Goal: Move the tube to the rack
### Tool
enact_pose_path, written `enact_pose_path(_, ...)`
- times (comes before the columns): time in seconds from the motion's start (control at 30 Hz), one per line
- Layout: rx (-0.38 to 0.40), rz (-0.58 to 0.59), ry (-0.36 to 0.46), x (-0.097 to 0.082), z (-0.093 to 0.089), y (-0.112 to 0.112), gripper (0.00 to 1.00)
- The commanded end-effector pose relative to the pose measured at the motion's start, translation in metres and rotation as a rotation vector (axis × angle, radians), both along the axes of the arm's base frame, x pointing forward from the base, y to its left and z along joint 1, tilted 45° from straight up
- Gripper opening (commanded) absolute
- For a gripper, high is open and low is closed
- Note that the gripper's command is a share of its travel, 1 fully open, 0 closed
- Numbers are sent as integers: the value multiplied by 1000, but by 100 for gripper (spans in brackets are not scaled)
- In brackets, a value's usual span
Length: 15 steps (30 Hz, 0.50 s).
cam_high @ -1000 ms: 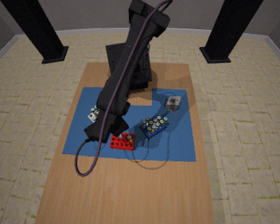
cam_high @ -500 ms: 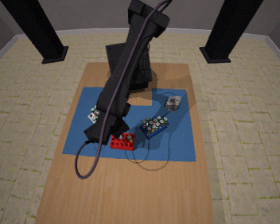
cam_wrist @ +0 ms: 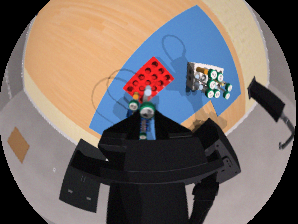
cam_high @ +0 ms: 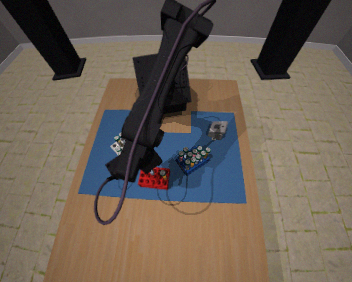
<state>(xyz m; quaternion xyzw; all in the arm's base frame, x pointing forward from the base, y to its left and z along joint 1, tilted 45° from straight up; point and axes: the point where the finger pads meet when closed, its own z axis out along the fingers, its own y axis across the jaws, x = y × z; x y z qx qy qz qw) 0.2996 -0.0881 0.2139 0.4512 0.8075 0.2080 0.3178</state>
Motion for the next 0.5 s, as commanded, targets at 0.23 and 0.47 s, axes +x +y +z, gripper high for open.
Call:
enact_pose_path(0.23, -9, -12, -3, 4, -3, -3, 0)
enact_pose_path(0.47, -20, -12, -22, 7, 4, -4, 0)
